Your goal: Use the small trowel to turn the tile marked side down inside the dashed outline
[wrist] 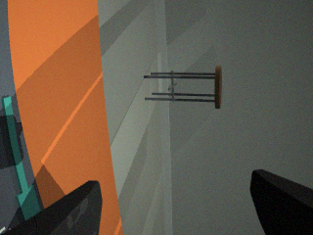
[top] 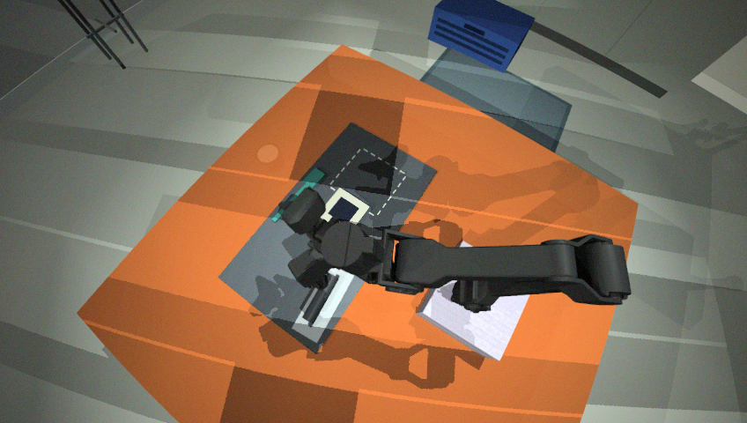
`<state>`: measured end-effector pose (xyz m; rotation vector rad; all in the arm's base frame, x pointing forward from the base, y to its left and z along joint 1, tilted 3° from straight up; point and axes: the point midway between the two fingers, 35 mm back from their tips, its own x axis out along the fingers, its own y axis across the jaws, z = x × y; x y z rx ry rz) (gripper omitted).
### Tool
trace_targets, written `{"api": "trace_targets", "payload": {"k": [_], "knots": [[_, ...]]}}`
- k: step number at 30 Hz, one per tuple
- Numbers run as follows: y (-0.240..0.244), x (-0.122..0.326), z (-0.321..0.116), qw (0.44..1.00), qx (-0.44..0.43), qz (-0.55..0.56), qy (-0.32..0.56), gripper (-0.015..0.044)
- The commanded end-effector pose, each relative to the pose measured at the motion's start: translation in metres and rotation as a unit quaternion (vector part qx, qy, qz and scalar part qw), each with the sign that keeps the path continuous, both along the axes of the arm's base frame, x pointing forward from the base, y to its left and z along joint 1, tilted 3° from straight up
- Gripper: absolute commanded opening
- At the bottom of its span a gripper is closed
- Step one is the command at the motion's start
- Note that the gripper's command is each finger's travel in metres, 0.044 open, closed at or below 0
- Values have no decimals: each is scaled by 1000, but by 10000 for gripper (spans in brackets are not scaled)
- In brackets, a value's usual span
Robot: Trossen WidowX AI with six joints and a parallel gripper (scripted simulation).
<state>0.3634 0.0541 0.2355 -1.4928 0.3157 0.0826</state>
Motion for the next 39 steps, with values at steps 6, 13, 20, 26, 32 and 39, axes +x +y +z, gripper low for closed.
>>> {"api": "trace_targets", "payload": {"k": [6,13,20,26,32,39], "knots": [[48,-19,-73,996,13,47,76,300],[87,-66,-163,984,25,68,164,300],[89,-93,-192,979,24,70,191,300],[90,-86,-196,979,24,70,191,300],[90,-78,-201,979,24,70,191,300],[91,-69,-207,979,24,69,191,300]]}}
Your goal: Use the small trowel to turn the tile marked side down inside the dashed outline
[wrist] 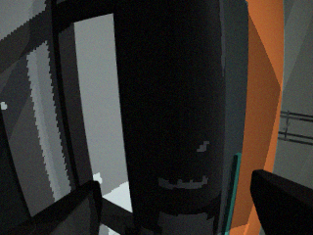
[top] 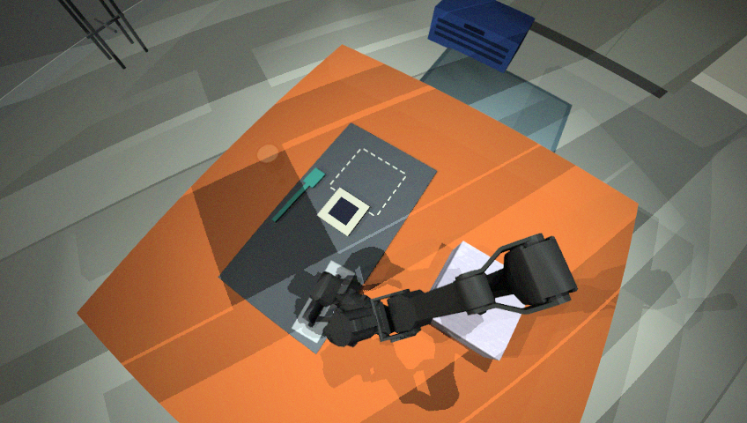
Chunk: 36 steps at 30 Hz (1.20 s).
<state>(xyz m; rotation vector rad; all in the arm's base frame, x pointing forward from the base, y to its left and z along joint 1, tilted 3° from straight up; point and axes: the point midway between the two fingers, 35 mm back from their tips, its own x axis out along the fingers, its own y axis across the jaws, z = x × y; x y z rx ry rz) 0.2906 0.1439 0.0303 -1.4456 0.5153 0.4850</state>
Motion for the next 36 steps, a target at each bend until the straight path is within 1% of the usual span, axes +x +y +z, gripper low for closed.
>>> {"api": "trace_targets", "payload": {"k": [1,21,27,36], "knots": [[1,5,-3,1000,0,2,0,300],[-2,28,-22,1000,0,2,-1,300],[-2,28,-22,1000,0,2,-1,142],[-2,28,-22,1000,0,2,-1,82]]}}
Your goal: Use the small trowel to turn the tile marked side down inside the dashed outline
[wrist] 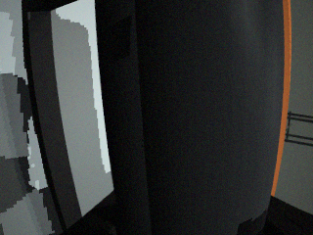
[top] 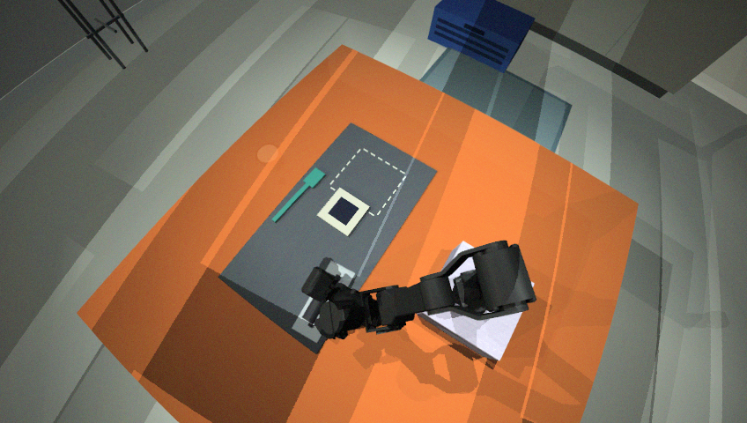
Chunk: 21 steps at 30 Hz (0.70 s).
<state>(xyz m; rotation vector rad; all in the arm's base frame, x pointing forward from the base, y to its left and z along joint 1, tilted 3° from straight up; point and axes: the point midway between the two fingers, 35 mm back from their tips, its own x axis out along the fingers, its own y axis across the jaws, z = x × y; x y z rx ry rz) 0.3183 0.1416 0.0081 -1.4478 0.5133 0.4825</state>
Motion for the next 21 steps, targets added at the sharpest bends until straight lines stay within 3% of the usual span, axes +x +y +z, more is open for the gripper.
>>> {"api": "trace_targets", "payload": {"k": [1,12,21], "knots": [[1,0,0,1000,1,2,0,76],[1,0,0,1000,1,2,0,3],[1,1,28,1000,0,1,0,0]]}}
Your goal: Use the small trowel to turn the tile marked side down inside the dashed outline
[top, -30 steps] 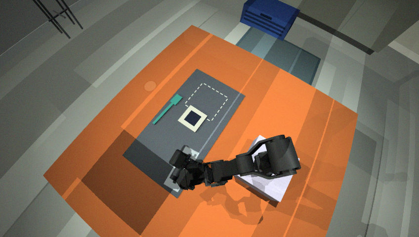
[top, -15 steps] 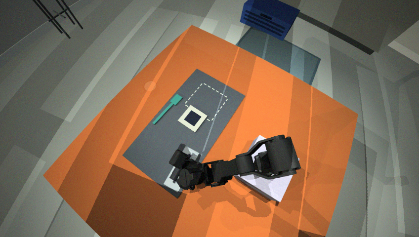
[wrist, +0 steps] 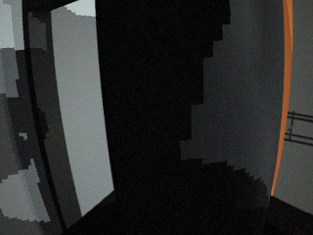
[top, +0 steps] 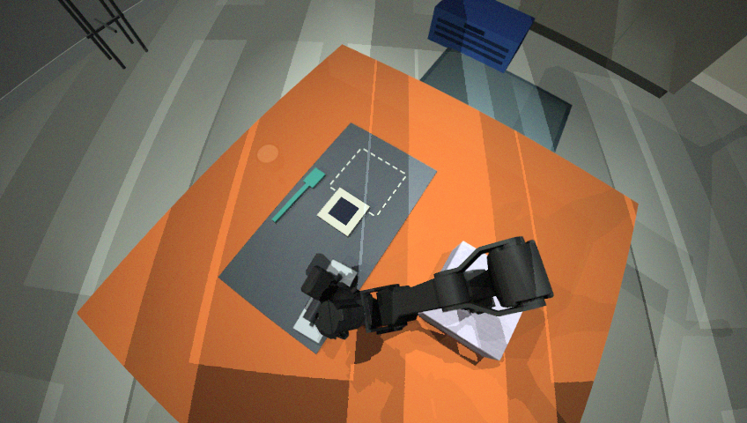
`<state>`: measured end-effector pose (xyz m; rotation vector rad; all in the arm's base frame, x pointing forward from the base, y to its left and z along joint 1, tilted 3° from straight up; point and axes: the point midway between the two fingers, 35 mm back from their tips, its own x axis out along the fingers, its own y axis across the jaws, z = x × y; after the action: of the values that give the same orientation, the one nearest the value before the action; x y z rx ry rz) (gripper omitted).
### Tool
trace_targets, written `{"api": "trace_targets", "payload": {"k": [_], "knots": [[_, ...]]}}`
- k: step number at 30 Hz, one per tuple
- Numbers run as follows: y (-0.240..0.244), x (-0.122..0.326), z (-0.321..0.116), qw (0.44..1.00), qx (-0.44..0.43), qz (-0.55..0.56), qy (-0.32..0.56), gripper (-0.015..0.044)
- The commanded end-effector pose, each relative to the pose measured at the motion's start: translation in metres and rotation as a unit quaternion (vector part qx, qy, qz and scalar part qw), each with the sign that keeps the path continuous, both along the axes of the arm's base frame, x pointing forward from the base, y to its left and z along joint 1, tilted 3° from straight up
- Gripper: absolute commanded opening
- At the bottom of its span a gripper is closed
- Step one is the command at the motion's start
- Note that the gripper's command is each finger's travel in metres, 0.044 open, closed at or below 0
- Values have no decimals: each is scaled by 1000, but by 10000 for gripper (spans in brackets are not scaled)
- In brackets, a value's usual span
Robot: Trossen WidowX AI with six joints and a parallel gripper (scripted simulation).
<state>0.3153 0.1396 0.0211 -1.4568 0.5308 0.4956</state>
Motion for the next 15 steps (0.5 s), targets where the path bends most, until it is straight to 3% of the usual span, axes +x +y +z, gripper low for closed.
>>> {"api": "trace_targets", "payload": {"k": [1,15], "knots": [[2,4,19,1000,7,0,-10,0],[-7,10,47,1000,12,-7,-8,0]]}}
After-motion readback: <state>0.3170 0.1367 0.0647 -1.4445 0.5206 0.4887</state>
